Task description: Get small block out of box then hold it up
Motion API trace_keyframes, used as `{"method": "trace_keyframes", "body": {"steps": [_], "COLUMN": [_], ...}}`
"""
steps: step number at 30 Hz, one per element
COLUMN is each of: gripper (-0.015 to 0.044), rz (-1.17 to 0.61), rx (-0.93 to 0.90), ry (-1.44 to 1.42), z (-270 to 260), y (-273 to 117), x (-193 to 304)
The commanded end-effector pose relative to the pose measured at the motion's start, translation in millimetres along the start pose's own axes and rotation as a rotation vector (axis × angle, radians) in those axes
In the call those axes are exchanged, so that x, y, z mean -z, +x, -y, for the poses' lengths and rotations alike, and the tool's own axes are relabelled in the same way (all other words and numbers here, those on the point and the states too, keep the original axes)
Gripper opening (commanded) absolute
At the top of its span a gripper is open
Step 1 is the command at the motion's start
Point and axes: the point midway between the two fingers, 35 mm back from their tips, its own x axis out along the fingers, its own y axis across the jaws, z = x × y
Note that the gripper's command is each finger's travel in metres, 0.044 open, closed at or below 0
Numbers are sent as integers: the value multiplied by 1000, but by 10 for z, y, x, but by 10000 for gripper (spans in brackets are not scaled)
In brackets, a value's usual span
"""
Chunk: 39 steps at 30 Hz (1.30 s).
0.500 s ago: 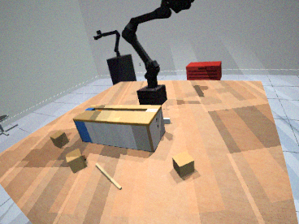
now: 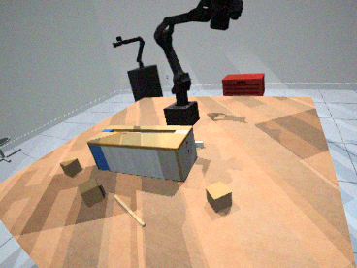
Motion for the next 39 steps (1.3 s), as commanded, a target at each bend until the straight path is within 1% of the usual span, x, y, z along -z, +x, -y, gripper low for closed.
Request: {"method": "trace_keyframes", "body": {"steps": [1,4,9,16,20,23,28,32,34,39], "gripper": [400,400,400,400,400,400,400,400,400,400], "rz": [-48,-63,-111,-177,-223,-260,-331,-388,-394,-394], "rx": [-136,-210,-439,-757,-999,-1178,-1498,-1736,-1762,-1762], "ry": [-43,-75,-146,-167,-136,-92,34,166,182,182], "z": [-450,-676,-1367,-2238,-2791,-3149,-3660,-3920,-3942,-3942], "y": [336,459,705,755,617,432,-37,-464,-514,-514], "x": [168,240,564,1082,1432,1677,2053,2262,2282,2282]}}
